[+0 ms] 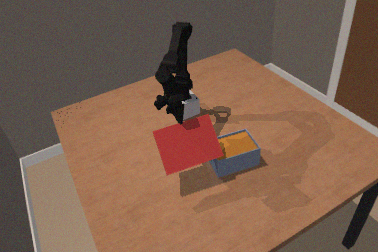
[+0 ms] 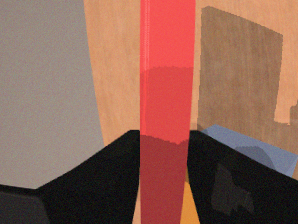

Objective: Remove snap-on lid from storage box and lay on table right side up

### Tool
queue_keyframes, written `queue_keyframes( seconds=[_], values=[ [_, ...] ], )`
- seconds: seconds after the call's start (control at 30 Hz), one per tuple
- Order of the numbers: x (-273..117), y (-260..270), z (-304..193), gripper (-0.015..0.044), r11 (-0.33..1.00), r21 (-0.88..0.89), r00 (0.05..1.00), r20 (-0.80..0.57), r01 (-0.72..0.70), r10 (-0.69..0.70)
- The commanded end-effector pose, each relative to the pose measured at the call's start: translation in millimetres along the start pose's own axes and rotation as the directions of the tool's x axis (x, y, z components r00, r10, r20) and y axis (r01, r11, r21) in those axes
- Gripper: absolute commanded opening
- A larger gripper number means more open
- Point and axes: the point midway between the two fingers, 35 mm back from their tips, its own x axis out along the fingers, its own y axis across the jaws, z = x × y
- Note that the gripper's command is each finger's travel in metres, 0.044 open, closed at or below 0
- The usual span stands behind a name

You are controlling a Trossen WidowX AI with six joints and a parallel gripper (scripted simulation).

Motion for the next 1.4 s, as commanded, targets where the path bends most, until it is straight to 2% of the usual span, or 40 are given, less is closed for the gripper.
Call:
queue_keyframes(
  seconds=[0.0,1.37],
  values=[
    [-2,3,9,0.0,1.0,-0.01,1.0,-0.003,-0.01,0.01],
    [-10,-2,91,0.0,1.0,-0.016,1.0,0.003,-0.008,0.008]
  ],
)
